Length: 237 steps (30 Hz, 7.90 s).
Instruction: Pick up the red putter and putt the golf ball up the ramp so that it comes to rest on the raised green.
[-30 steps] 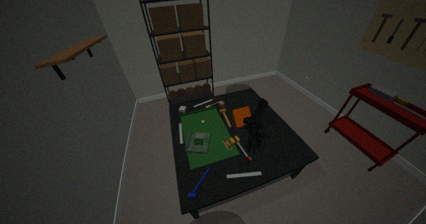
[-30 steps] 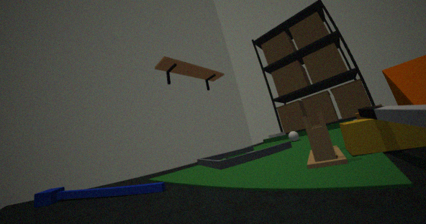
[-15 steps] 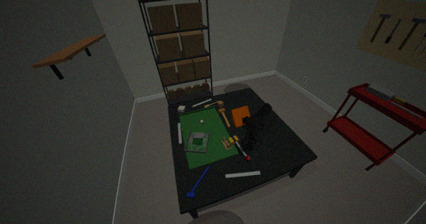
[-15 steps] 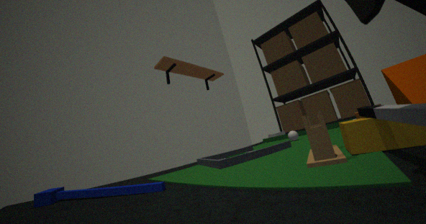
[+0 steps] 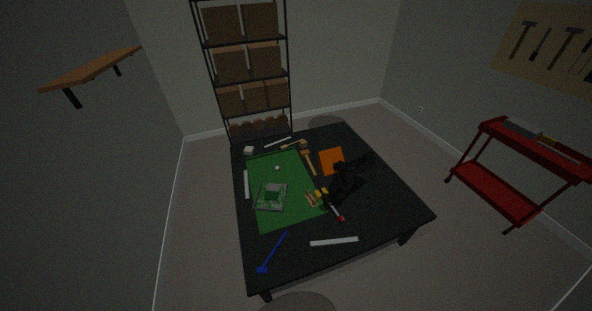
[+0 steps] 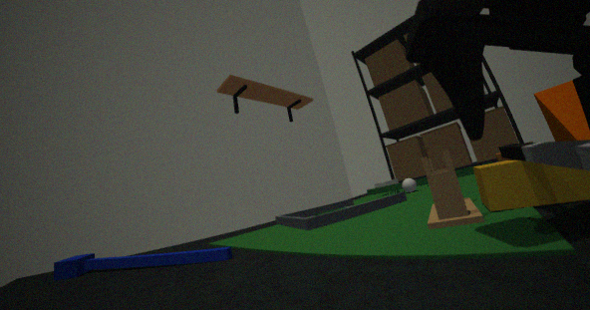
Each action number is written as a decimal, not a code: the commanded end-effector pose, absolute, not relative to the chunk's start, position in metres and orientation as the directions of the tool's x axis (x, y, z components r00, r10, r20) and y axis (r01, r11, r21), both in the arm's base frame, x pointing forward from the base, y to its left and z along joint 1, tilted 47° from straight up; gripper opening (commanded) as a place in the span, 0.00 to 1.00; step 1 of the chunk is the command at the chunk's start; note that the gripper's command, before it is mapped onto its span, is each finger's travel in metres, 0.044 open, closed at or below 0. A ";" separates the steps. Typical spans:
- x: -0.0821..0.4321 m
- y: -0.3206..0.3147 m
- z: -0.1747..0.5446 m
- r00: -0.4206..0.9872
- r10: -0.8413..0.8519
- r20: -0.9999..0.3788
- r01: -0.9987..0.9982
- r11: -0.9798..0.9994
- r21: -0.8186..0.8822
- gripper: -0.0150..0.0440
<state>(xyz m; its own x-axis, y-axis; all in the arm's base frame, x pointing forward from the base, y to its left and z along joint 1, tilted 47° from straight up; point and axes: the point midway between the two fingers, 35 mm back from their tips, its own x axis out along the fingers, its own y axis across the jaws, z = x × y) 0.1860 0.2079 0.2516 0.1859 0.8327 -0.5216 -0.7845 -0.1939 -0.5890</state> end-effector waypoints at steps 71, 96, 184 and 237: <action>0.187 0.223 0.215 -0.185 0.829 -0.528 -0.952 -0.283 -0.112 0.69; 0.197 0.195 0.240 -0.144 0.832 -0.536 -0.972 -0.222 -0.083 0.25; 0.385 -0.104 0.004 -0.093 0.694 -0.713 0.078 0.719 0.690 0.25; 0.363 -0.089 -0.094 -0.123 0.703 -0.701 0.294 0.700 0.650 0.25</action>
<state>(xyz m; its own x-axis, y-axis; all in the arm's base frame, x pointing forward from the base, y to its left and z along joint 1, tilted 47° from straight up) 0.3634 -0.0935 -0.0917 -0.1283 0.6993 -0.7032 0.2907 0.7045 0.6475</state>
